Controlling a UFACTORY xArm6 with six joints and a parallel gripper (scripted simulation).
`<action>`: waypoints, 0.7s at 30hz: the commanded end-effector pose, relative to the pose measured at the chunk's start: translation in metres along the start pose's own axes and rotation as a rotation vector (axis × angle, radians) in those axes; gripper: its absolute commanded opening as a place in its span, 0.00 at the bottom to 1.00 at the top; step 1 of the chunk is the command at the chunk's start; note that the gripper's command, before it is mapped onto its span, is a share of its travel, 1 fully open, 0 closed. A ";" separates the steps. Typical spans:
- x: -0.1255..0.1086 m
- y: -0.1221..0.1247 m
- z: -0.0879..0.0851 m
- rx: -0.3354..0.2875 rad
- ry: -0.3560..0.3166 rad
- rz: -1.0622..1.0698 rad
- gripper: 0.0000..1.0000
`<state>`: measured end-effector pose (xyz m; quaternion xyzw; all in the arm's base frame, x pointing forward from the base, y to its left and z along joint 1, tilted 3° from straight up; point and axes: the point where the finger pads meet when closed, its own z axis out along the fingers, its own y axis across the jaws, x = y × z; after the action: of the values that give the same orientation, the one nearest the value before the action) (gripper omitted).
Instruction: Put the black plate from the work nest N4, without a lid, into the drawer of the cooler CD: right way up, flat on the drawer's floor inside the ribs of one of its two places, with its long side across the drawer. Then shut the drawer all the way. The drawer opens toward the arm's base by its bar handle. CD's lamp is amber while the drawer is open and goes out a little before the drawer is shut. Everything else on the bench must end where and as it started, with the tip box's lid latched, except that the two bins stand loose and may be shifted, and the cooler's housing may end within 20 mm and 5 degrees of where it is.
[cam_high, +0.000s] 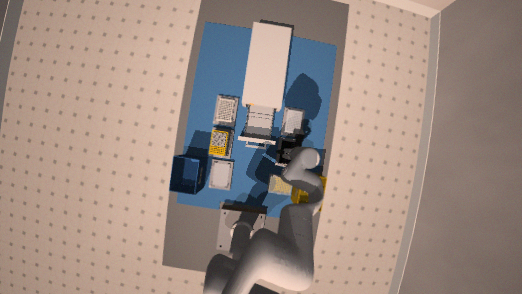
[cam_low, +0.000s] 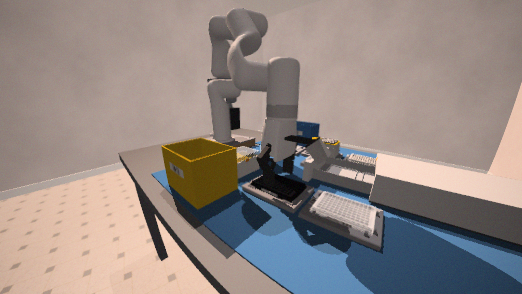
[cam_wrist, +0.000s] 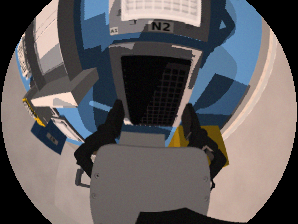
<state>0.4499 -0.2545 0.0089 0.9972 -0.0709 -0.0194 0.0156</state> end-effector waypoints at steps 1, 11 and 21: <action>0.002 0.001 0.001 -0.002 0.005 0.000 1.00; 0.002 0.001 0.008 -0.002 0.005 0.000 1.00; 0.002 0.001 0.013 -0.002 0.005 0.000 1.00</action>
<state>0.4495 -0.2549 -0.0031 0.9972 -0.0709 -0.0193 0.0156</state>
